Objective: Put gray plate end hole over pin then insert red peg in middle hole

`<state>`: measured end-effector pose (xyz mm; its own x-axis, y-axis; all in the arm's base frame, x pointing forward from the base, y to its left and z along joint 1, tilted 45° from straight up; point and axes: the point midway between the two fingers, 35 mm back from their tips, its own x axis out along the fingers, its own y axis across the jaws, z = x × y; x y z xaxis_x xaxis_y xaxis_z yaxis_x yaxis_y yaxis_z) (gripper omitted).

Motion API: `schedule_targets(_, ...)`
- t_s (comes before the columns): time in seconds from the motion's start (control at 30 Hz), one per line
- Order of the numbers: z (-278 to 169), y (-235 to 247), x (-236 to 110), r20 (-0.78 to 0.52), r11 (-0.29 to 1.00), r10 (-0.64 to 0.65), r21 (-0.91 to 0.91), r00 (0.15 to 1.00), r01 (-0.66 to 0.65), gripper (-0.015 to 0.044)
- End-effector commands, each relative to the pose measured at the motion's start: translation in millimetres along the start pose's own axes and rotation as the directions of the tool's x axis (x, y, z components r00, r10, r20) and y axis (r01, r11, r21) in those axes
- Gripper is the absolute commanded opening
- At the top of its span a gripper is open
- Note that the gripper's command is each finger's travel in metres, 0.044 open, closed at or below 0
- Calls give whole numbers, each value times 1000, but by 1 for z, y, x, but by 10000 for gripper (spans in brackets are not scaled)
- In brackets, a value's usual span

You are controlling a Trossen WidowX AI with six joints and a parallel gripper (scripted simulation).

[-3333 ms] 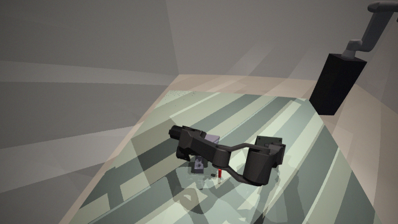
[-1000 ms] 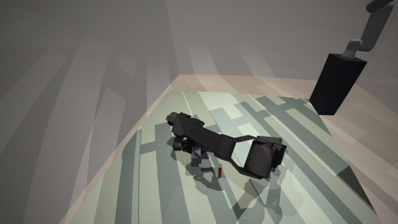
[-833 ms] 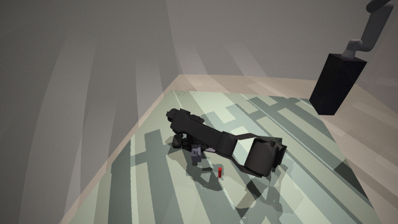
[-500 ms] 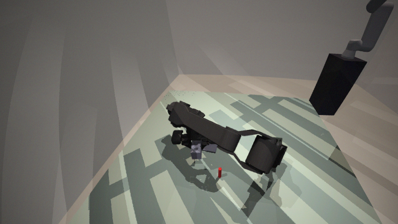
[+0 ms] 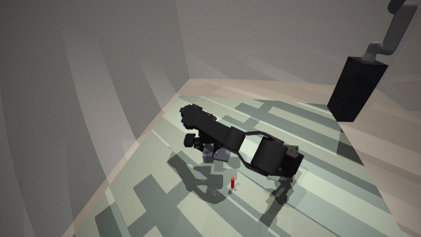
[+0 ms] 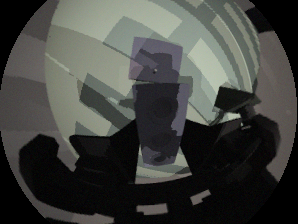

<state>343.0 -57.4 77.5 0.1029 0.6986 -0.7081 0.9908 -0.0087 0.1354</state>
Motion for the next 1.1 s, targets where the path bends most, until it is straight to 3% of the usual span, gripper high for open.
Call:
schedule_targets(0.0,13,-2,6,3,1000,-5,24,1000,4,0)
schedule_targets(1.07,100,-21,57,5,989,-4,148,1000,3,0)
